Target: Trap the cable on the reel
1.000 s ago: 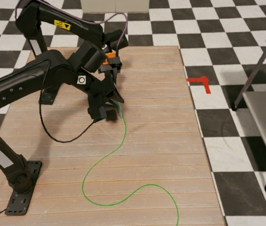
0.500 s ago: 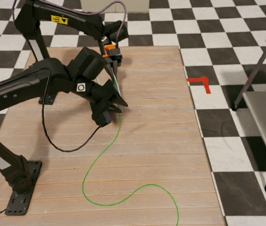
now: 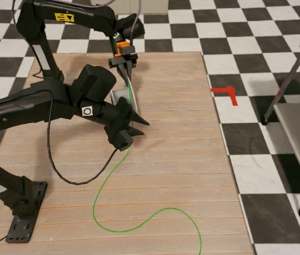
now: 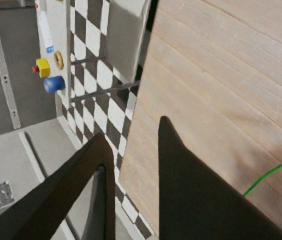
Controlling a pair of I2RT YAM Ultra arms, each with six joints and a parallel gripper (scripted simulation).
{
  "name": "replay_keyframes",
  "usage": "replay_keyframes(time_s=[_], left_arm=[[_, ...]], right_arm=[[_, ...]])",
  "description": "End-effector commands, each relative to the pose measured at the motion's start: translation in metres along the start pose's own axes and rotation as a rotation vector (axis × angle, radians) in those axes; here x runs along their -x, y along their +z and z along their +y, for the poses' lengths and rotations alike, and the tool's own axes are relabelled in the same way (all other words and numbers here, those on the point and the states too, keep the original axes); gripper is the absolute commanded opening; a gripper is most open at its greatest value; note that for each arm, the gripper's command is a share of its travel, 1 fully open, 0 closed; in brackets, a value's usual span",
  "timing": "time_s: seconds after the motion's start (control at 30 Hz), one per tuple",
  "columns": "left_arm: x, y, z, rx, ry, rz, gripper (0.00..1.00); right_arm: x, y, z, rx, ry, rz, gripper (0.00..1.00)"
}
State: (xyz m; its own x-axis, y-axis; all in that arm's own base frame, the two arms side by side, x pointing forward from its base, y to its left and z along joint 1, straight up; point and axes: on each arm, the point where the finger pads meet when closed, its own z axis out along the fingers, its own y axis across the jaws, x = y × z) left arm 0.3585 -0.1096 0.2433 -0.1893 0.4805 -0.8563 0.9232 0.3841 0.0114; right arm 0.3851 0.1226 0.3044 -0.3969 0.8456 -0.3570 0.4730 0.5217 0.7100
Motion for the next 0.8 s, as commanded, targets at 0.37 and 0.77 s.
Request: replay_keyframes(time_s=[0.37, 0.77], left_arm=[[0.019, -0.013, -0.001, -0.010, -0.006, -0.026, 0.00], [0.023, -0.016, -0.002, -0.002, 0.007, -0.030, 0.00]], right_arm=[[0.059, -0.026, 0.020, 0.229, -0.375, -0.188, 0.30], [0.095, -0.045, 0.016, 0.273, -0.631, -0.363, 0.30]])
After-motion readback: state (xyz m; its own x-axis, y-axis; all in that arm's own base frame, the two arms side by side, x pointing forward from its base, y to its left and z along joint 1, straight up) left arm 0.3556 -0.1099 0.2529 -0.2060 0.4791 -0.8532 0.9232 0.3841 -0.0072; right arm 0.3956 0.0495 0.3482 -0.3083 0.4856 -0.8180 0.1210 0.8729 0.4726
